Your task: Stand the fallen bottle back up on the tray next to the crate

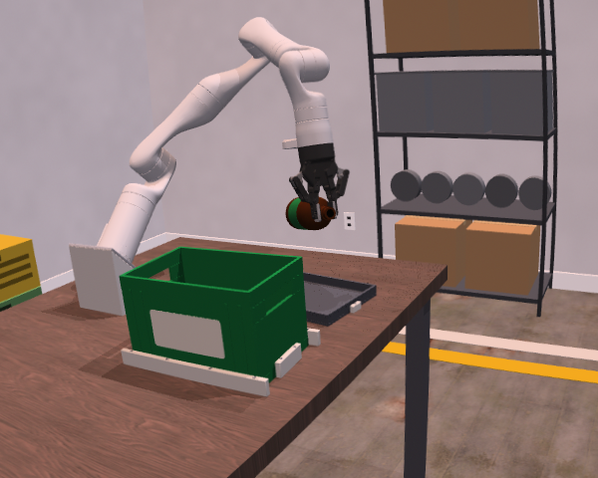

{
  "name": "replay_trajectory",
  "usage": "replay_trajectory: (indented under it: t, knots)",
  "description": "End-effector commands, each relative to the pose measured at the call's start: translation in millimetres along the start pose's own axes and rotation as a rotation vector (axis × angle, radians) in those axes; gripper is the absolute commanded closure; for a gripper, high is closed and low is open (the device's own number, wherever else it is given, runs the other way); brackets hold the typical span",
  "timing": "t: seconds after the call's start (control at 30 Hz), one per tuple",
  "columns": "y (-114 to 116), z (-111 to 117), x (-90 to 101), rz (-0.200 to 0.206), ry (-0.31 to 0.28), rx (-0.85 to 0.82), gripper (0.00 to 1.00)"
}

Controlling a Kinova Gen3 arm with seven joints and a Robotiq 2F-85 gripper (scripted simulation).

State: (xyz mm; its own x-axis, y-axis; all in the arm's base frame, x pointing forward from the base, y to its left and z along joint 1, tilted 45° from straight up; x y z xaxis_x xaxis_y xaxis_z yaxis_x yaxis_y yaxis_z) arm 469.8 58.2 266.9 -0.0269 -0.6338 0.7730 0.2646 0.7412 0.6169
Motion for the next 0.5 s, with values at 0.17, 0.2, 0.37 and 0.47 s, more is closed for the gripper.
replay_trajectory:
  t: [0.17,0.2,0.37,0.47]
  knots:
    - [2.5,-0.5,0.4,-0.003,-0.011,0.009,1.00]
    - [2.5,-0.5,0.4,-0.003,-0.011,0.009,1.00]
    - [2.5,-0.5,0.4,-0.002,-0.011,0.009,1.00]
    - [2.5,-0.5,0.4,-0.002,-0.011,0.009,1.00]
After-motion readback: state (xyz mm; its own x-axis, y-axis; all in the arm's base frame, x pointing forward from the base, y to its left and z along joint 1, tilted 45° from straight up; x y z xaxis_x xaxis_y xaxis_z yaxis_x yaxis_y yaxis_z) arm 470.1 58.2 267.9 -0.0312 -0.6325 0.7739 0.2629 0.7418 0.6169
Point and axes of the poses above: the point where the finger pads meet when closed, its own x axis back along the fingers, its own y axis across the jaws, z = x × y, the point moved 10 cm from there along x, back along the fingers, and after that the axes turned 15 degrees about x, right-handed, at the moved point
